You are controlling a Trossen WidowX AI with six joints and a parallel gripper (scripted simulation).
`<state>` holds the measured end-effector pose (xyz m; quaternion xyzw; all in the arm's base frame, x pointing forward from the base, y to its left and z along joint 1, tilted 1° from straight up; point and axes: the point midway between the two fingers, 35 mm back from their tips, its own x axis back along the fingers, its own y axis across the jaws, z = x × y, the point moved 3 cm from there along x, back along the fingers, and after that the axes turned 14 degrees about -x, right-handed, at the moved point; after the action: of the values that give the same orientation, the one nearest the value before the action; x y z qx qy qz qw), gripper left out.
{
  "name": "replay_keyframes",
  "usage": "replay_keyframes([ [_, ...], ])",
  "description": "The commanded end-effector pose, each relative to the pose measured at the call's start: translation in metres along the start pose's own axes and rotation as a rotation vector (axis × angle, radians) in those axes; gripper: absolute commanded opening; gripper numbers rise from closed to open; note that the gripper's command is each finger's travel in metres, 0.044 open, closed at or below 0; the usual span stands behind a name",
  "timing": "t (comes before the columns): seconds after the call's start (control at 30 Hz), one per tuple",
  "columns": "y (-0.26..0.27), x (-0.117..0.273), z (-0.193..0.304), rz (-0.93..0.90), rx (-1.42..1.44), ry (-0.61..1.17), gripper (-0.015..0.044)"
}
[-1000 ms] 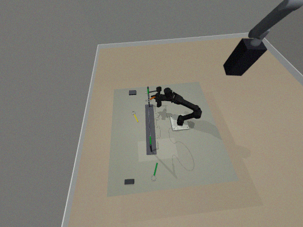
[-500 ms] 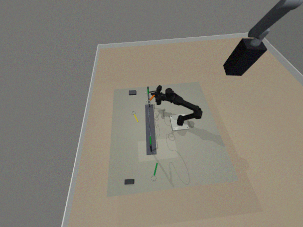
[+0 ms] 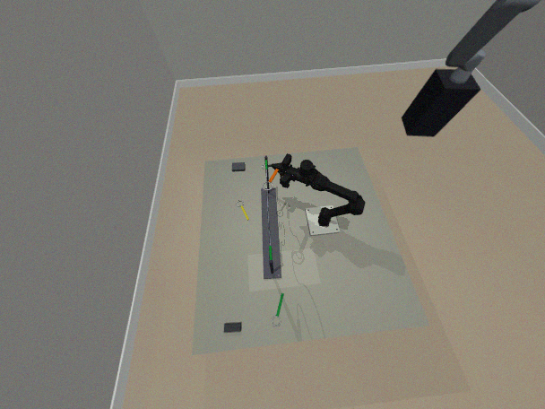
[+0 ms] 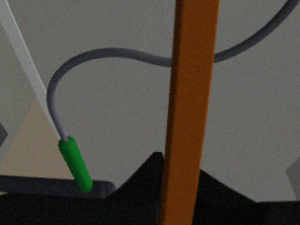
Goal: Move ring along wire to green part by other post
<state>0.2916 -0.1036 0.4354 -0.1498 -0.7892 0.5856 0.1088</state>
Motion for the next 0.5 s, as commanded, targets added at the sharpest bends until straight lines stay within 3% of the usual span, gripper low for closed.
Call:
replay_keyframes([
  [0.0, -0.0025, 0.0003, 0.0001, 0.030, 0.054, -0.001, -0.0150],
  [0.47, 0.0030, -0.0012, 0.0042, 0.063, 0.123, -0.008, -0.0150],
])
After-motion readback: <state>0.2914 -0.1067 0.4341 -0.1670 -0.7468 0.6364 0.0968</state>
